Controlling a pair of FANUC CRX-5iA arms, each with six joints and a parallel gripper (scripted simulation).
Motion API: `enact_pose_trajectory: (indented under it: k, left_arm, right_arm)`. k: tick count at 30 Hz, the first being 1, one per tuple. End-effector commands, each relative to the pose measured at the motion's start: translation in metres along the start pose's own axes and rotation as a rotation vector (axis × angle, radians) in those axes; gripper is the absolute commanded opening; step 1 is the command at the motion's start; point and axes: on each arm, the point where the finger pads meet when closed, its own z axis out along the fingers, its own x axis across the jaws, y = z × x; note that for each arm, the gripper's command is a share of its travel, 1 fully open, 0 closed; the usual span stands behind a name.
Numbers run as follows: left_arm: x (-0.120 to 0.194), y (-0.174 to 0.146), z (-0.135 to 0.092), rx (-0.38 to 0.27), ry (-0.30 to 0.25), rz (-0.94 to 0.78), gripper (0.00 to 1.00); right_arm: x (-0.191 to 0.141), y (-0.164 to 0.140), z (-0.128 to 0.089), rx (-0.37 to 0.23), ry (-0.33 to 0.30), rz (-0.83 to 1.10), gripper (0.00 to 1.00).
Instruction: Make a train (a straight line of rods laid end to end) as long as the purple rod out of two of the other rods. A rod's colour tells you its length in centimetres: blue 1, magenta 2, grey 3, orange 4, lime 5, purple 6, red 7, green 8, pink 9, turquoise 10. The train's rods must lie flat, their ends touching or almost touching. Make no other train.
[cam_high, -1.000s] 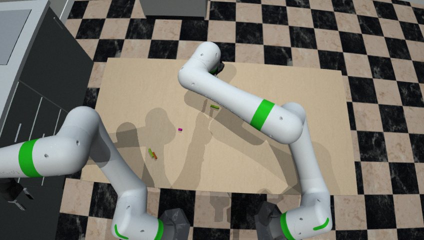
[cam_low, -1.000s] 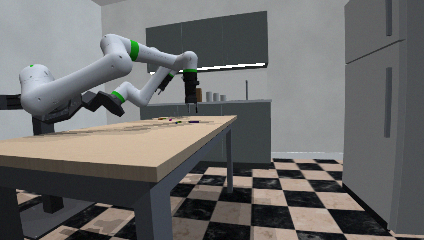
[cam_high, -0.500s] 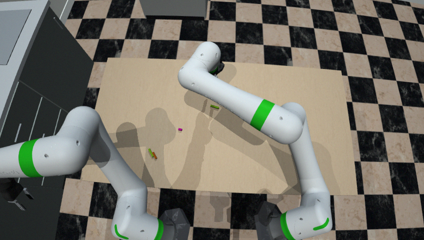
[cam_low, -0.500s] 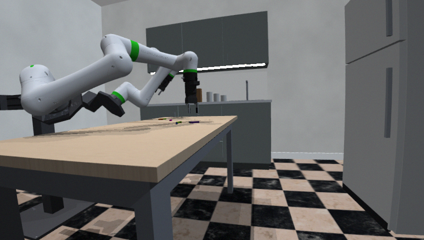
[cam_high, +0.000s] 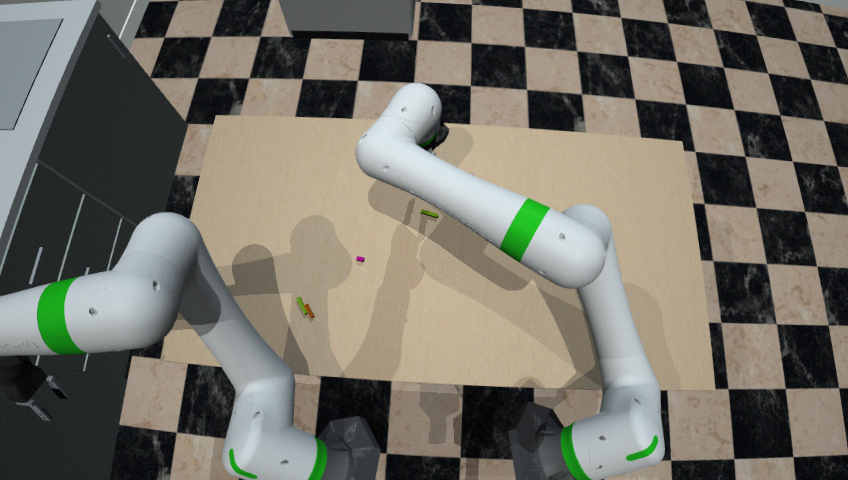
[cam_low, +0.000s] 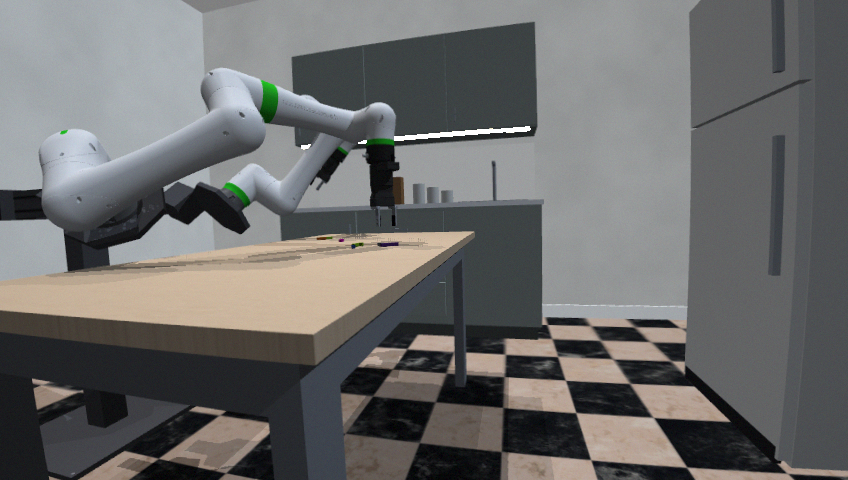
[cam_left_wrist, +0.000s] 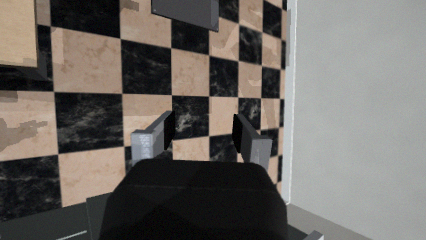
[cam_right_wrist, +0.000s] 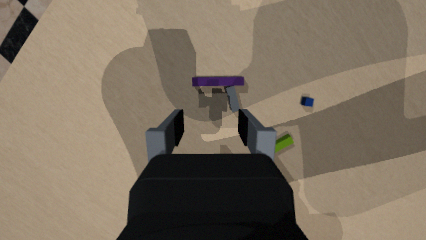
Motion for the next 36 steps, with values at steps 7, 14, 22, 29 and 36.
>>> enact_pose_trajectory:
  k: [7,14,22,29,36]
  left_arm:
    - [0.0,0.0,-0.001,-0.001,0.0,0.0,1.0]
    - [0.0,0.0,-0.001,-0.001,0.0,0.0,1.0]
    - [0.0,0.0,-0.001,-0.001,0.0,0.0,1.0]
    - [0.0,0.0,-0.001,-0.001,0.0,0.0,1.0]
    - [0.0,0.0,-0.001,-0.001,0.0,0.0,1.0]
  right_arm:
    - [-0.001,0.0,-0.002,0.001,-0.002,0.0,1.0]
    - [-0.001,0.0,-0.002,0.001,-0.002,0.0,1.0]
    - [0.0,0.002,-0.002,0.0,-0.002,0.023,1.0]
    - [0.006,0.021,-0.002,-0.001,-0.004,0.243,1.0]
    - [0.012,0.04,-0.003,-0.003,-0.004,0.451,1.0]
